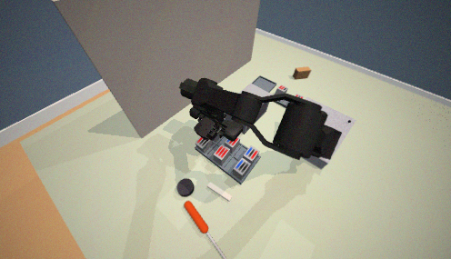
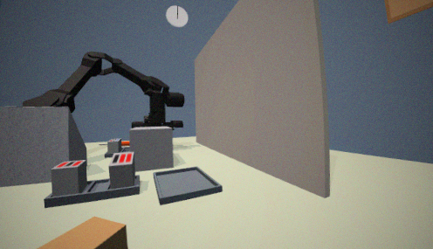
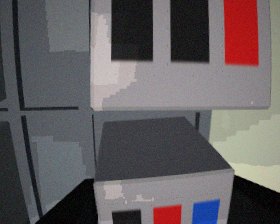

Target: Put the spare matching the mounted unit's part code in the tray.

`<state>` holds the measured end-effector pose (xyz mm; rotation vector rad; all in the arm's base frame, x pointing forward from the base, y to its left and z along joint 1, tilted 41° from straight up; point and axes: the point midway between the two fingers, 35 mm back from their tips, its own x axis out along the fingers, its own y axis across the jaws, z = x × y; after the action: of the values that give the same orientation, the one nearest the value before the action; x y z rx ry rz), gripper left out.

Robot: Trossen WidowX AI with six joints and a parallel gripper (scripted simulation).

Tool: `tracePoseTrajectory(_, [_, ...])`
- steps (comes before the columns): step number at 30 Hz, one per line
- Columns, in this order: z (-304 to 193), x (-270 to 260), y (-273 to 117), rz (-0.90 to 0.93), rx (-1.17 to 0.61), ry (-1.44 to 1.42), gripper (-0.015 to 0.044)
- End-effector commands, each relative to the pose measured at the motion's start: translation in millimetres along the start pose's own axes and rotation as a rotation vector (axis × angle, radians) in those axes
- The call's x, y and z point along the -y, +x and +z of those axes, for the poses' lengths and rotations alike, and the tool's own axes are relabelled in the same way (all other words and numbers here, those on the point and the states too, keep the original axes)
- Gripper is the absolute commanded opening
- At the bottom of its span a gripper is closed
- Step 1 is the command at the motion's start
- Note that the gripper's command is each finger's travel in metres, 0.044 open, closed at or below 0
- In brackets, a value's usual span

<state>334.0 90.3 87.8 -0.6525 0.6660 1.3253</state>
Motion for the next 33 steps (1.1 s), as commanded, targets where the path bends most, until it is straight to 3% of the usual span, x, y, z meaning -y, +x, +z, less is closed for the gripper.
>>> tracePoseTrajectory(1, [0.0,0.0,-0.1,0.000,0.000,0.000,0.0162])
tracePoseTrajectory(7, [0.0,0.0,-0.1,0.000,0.000,0.000,0.0122])
tracePoseTrajectory(12, [0.0,0.0,-0.1,0.000,0.000,0.000,0.0000])
tracePoseTrajectory(21, [-0.2,0.6,-4.2,0.000,-0.001,0.000,0.0000])
tracePoseTrajectory(33, [-1.0,0.0,-77.8,0.001,-0.007,0.005,0.0000])
